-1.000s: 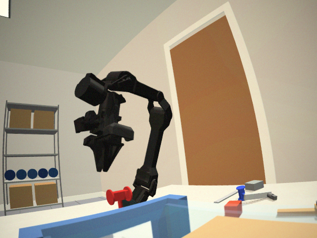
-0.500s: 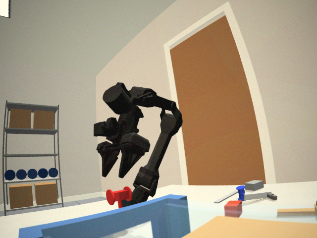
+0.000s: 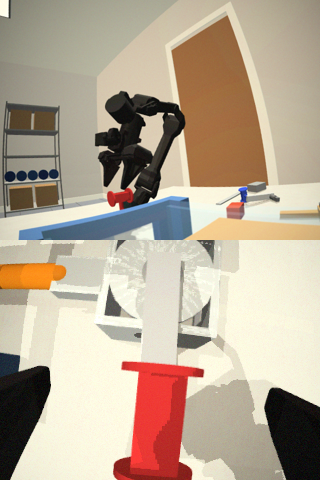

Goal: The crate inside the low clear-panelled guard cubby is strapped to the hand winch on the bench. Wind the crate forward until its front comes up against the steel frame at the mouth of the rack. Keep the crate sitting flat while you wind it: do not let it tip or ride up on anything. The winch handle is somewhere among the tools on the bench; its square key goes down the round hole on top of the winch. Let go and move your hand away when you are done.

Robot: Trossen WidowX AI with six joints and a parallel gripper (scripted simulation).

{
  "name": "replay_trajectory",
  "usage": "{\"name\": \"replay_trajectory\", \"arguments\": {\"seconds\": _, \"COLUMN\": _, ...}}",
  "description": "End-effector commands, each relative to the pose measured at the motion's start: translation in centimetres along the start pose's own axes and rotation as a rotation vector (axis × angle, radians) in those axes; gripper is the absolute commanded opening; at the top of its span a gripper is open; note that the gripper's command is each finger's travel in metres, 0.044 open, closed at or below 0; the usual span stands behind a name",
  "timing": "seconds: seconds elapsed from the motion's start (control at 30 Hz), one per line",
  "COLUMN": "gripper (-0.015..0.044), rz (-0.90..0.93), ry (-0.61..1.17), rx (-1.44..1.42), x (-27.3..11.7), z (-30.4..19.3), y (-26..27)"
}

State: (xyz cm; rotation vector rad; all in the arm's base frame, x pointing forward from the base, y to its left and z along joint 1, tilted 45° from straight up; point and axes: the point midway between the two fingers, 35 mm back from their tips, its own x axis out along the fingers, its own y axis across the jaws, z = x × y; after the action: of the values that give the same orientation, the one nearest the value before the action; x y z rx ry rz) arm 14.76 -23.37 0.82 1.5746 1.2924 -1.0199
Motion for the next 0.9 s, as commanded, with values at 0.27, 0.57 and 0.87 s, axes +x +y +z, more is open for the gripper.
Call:
{"name": "replay_trajectory", "arguments": {"seconds": 0.27, "gripper": 0.044, "rz": -0.002, "ry": 0.004, "rx": 0.0, "x": 1.8, "z": -1.0, "y": 0.1}}
{"name": "replay_trajectory", "arguments": {"seconds": 0.57, "gripper": 0.044, "rz": -0.003, "ry": 0.005, "rx": 0.0, "x": 3.1, "z": -1.7, "y": 0.0}}
{"name": "replay_trajectory", "arguments": {"seconds": 0.87, "gripper": 0.044, "rz": -0.005, "ry": 0.005, "rx": -0.001, "x": 4.0, "z": -2.3, "y": -0.1}}
